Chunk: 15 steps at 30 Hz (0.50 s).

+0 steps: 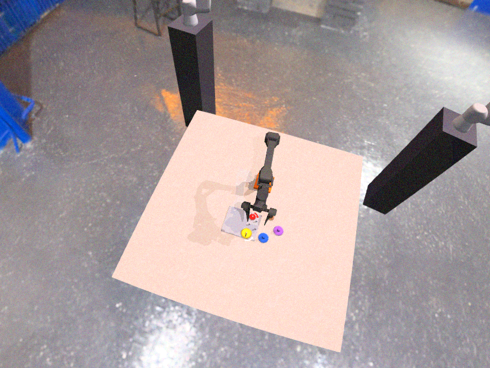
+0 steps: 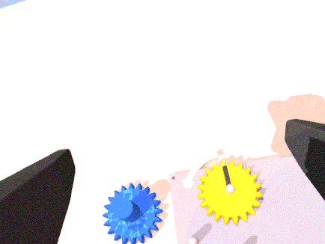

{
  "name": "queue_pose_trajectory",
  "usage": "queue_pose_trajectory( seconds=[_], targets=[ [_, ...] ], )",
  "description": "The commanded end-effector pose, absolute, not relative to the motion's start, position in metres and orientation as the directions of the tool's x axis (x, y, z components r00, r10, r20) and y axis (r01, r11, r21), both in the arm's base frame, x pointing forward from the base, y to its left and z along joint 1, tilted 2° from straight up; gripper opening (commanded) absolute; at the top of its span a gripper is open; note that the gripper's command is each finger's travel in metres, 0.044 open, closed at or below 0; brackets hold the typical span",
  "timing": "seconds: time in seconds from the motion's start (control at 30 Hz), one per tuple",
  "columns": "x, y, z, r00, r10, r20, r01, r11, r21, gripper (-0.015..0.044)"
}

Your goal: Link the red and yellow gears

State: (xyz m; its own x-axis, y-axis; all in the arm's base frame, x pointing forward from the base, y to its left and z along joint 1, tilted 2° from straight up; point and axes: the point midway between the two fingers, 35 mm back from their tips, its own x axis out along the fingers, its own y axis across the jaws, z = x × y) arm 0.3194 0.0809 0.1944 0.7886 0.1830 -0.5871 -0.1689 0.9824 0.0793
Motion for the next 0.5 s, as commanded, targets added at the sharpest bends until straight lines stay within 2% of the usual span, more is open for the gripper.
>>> queue_pose_trajectory(
  seconds=[0.0, 0.1, 0.23, 0.47],
  targets=[
    [0.287, 0.114, 0.141, 0.531, 0.185, -0.827, -0.214, 0.974, 0.081, 0.0440],
    [0.251, 0.129, 0.111, 0.306, 0.126, -0.944, -0.247, 0.968, 0.049, 0.0440],
    [0.209, 0.136, 0.091, 0.063, 0.001, -0.998, -0.292, 0.956, -0.018, 0.0440],
    [0.205, 0.141, 0.090, 0.045, -0.012, -0.999, -0.297, 0.955, -0.024, 0.0440]
  ],
)
